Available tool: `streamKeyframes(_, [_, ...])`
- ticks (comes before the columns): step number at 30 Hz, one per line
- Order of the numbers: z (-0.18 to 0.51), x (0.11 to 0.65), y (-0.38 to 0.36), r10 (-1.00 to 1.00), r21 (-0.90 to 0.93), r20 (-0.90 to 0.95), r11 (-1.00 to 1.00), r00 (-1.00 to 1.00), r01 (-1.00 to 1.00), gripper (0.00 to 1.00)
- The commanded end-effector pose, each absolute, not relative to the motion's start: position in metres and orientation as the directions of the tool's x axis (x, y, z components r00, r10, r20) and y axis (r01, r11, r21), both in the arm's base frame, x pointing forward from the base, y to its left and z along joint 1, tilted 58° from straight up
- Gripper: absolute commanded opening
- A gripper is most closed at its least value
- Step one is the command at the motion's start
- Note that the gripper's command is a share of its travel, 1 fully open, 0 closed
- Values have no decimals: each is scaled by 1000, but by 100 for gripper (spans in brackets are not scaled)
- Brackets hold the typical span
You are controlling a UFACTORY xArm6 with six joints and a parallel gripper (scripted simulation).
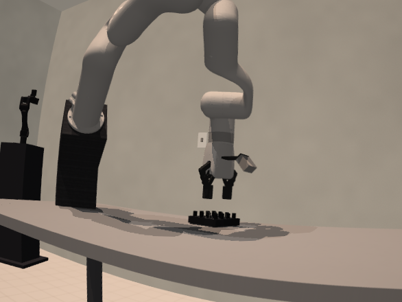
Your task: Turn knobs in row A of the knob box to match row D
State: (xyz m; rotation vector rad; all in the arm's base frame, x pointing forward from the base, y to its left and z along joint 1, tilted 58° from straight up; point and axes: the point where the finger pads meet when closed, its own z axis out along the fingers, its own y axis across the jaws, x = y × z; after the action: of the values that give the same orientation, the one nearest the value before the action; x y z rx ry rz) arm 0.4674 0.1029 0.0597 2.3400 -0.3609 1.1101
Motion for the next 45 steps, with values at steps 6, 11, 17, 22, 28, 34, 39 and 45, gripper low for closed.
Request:
streamKeyframes(6, [60,468,104,-17,339,778,-830,628,-443,100])
streamKeyframes(11, [60,468,104,-17,339,778,-830,628,-443,100])
streamKeyframes(17, [60,468,104,-17,339,778,-830,628,-443,100])
streamKeyframes(22, [60,468,104,-17,339,778,-830,628,-443,100])
streamKeyframes(28, [60,468,104,-17,339,778,-830,628,-443,100])
streamKeyframes(34, [60,467,104,-17,339,778,-830,628,-443,100])
streamKeyframes(39, [58,466,104,-17,339,778,-830,628,-443,100])
streamKeyframes(45, [54,463,104,-17,339,778,-830,628,-443,100])
